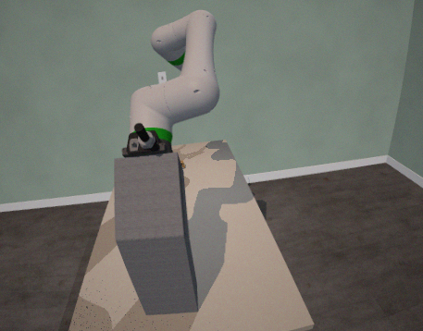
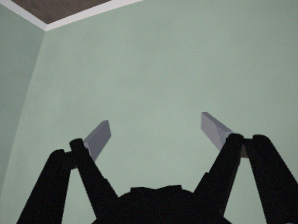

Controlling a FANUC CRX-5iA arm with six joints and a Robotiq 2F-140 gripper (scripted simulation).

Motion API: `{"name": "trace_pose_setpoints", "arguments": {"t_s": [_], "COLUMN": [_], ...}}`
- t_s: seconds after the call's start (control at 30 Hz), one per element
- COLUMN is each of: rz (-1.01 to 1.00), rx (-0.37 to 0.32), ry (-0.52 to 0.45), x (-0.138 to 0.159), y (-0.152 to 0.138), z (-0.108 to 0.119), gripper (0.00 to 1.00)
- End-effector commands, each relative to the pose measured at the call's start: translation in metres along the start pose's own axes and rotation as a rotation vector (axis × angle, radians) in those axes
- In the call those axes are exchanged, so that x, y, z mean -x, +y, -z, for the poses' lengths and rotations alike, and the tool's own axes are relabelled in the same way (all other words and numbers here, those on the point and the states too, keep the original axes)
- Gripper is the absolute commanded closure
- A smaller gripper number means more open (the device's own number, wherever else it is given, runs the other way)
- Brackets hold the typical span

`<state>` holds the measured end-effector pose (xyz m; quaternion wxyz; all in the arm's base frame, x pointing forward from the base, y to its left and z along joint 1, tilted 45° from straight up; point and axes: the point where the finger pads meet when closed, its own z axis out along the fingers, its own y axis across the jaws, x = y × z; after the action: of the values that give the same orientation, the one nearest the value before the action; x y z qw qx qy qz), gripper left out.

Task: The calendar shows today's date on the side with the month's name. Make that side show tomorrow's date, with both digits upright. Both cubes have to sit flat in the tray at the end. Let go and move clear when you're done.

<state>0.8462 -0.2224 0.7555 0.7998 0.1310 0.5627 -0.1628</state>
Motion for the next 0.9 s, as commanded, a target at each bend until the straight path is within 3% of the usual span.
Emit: {"name": "trace_pose_setpoints", "arguments": {"t_s": [0.0,0.6,0.67,0.73,0.87], "rz": [0.000,0.002,0.014,0.042,0.060], "rx": [0.000,0.002,0.014,0.044,0.069], "ry": [-0.001,0.009,0.067,0.187,0.269], "x": [0.000,-0.003,-0.022,-0.062,-0.089], "y": [0.000,0.001,0.008,0.023,0.034], "z": [0.000,0.001,0.005,0.018,0.030], "gripper": [0.00,0.00,0.00,0.00,0.00]}}
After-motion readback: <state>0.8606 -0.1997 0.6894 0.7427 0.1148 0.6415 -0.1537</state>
